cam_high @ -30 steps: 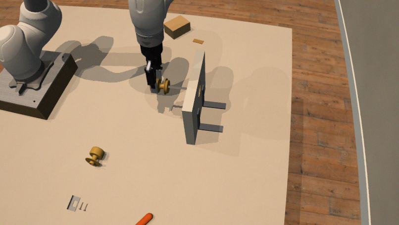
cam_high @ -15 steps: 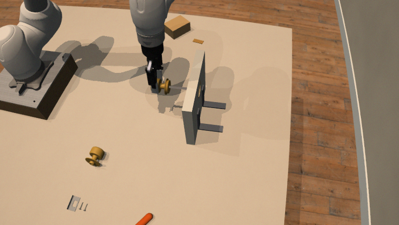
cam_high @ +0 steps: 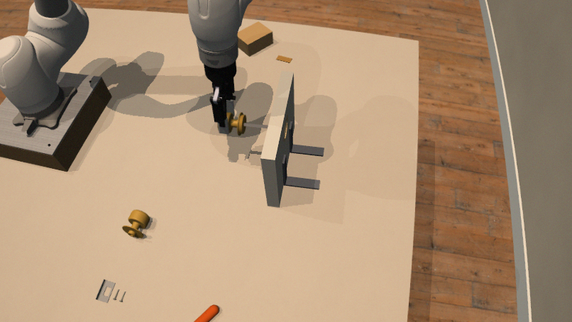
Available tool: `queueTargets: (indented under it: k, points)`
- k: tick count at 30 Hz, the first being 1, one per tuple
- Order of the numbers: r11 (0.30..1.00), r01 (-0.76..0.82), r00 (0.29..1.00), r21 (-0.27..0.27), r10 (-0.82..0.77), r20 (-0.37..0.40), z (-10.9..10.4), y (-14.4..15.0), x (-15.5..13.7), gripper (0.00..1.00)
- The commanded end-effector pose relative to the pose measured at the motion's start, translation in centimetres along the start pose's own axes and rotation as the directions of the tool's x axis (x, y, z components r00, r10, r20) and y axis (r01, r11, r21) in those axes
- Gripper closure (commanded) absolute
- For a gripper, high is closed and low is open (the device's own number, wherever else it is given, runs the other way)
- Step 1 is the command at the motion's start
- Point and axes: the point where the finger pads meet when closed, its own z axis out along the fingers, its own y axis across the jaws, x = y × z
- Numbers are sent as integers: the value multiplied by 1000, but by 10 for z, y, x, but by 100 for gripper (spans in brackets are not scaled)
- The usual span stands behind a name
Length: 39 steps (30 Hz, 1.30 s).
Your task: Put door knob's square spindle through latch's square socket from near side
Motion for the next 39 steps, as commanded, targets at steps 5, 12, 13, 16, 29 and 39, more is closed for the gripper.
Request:
queueTargets:
  k: [5, 12, 13, 16, 29, 39]
  points:
    - [1000, 0, 1000, 0, 0, 0, 0, 0, 0, 58]
    - [1000, 0, 1000, 0, 0, 0, 0, 0, 0, 58]
    - [1000, 0, 1000, 0, 0, 0, 0, 0, 0, 58]
    - [1000, 0, 1000, 0, 0, 0, 0, 0, 1, 58]
    - [1000, 0, 1000, 0, 0, 0, -1, 0, 5, 58]
    - [1000, 0, 1000, 0, 0, 0, -1, 0, 5, 58]
